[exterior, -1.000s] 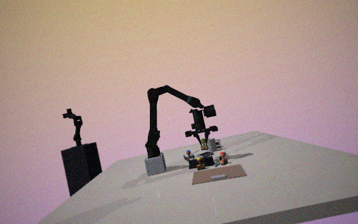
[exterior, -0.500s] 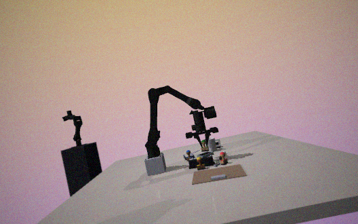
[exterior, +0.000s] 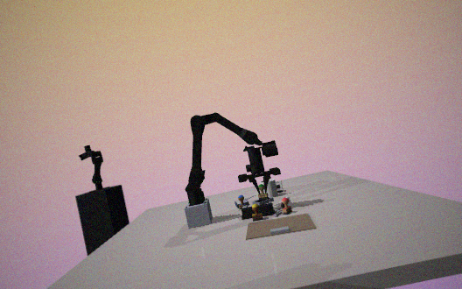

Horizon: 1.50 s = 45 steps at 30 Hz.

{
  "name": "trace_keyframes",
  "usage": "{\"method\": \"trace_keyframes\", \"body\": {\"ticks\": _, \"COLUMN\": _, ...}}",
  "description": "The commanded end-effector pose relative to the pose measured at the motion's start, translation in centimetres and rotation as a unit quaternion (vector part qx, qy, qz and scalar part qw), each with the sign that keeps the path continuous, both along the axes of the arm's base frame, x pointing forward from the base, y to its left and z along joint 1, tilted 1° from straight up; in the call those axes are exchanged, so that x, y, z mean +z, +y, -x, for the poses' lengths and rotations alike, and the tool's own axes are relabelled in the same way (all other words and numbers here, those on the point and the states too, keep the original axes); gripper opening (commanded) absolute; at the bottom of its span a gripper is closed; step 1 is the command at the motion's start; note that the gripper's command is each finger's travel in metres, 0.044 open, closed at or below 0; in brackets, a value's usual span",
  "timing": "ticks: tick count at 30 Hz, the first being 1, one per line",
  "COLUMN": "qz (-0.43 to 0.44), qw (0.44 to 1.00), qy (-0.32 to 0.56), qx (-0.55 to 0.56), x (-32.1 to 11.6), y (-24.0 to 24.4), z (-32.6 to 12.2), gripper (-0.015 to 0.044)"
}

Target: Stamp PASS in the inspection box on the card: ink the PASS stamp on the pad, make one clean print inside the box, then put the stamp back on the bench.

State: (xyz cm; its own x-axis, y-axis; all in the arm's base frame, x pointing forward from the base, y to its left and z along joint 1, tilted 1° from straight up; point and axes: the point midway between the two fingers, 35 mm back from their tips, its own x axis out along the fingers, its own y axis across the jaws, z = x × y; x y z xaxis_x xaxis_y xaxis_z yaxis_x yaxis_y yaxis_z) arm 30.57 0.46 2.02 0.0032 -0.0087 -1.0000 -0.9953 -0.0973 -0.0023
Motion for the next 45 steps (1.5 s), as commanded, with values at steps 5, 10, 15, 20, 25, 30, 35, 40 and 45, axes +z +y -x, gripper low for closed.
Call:
{"method": "trace_keyframes", "body": {"ticks": 5, "qz": 0.001, "qw": 1.000, "qy": 0.001, "qx": 0.002, "x": -0.6, "y": 0.0, "z": 0.1, "gripper": 0.0000}}
{"method": "trace_keyframes", "body": {"ticks": 10, "qz": 0.001, "qw": 1.000, "qy": 0.000, "qx": 0.002, "x": -1.0, "y": -0.1, "z": 0.1, "gripper": 0.0000}}
{"method": "trace_keyframes", "body": {"ticks": 15, "qz": 0.001, "qw": 1.000, "qy": 0.000, "qx": 0.002, "x": -1.3, "y": -0.1, "z": 0.1, "gripper": 0.0000}}
{"method": "trace_keyframes", "body": {"ticks": 20, "qz": 0.001, "qw": 1.000, "qy": 0.000, "qx": 0.002, "x": -1.6, "y": -0.1, "z": 0.1, "gripper": 0.0000}}
{"method": "trace_keyframes", "body": {"ticks": 25, "qz": 0.000, "qw": 1.000, "qy": 0.000, "qx": 0.002, "x": -2.0, "y": -0.1, "z": 0.1, "gripper": 0.0000}}
{"method": "trace_keyframes", "body": {"ticks": 30, "qz": 0.000, "qw": 1.000, "qy": 0.000, "qx": 0.002, "x": -2.3, "y": -0.1, "z": 0.1, "gripper": 0.0000}}
{"method": "trace_keyframes", "body": {"ticks": 35, "qz": 0.000, "qw": 1.000, "qy": 0.000, "qx": 0.002, "x": -2.6, "y": -0.1, "z": 0.1, "gripper": 0.0000}}
{"method": "trace_keyframes", "body": {"ticks": 40, "qz": 0.000, "qw": 1.000, "qy": 0.000, "qx": 0.002, "x": -3.0, "y": -0.1, "z": 0.1, "gripper": 0.0000}}
{"method": "trace_keyframes", "body": {"ticks": 45, "qz": 0.000, "qw": 1.000, "qy": -0.001, "qx": 0.001, "x": -3.3, "y": -0.1, "z": 0.1, "gripper": 0.0000}}
